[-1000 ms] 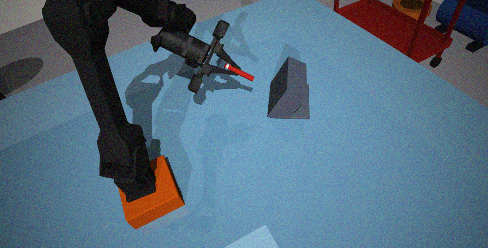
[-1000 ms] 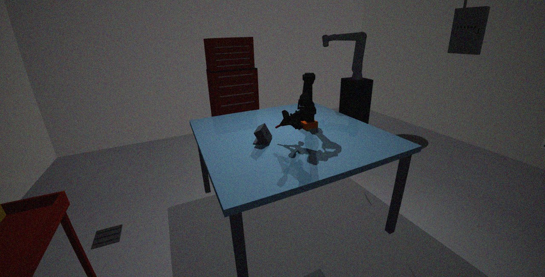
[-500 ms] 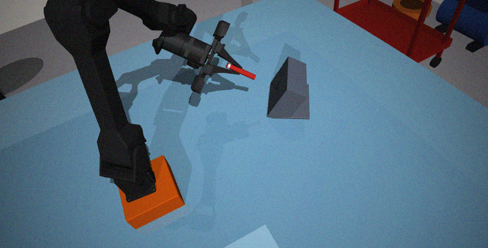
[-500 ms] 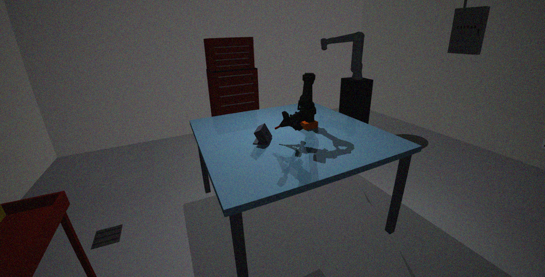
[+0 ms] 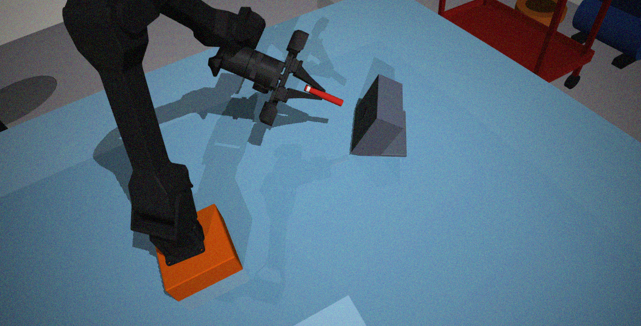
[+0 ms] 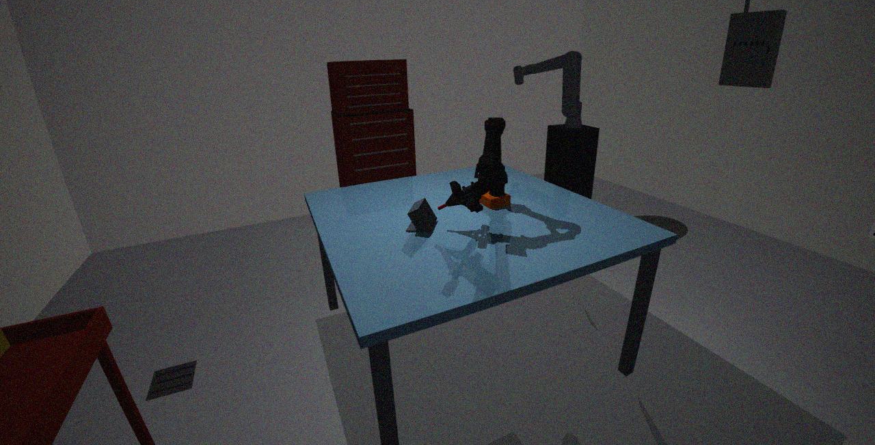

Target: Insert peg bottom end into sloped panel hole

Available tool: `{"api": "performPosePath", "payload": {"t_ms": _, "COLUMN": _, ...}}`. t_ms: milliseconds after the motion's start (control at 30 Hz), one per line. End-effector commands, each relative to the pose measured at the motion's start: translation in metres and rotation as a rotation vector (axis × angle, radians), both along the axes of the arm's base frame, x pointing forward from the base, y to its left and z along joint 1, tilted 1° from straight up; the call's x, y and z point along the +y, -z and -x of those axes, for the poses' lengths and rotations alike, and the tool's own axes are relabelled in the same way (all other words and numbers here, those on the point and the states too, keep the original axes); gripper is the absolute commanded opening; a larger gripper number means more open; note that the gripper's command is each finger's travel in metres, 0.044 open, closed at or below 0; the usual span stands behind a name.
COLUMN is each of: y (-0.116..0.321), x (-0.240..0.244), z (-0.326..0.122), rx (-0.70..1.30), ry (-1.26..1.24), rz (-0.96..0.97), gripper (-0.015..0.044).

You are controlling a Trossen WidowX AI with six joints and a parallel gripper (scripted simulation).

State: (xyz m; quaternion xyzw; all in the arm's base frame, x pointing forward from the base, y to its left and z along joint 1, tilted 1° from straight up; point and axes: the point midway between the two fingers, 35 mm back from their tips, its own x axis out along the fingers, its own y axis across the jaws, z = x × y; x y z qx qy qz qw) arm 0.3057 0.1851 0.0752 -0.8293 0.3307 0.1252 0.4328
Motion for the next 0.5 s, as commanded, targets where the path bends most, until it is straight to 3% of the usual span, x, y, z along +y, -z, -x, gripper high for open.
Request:
{"api": "performPosePath", "payload": {"t_ms": 0, "y": 0.0045, "x": -0.0042, "z": -0.0029, "rx": 0.001, "ry": -0.004, "rz": 0.020, "gripper": 0.0000}}
{"api": "performPosePath", "payload": {"t_ms": 467, "y": 0.0099, "x": -0.0081, "z": -0.0117, "rx": -0.012, "ry": -0.016, "rz": 0.027, "gripper": 0.0000}}
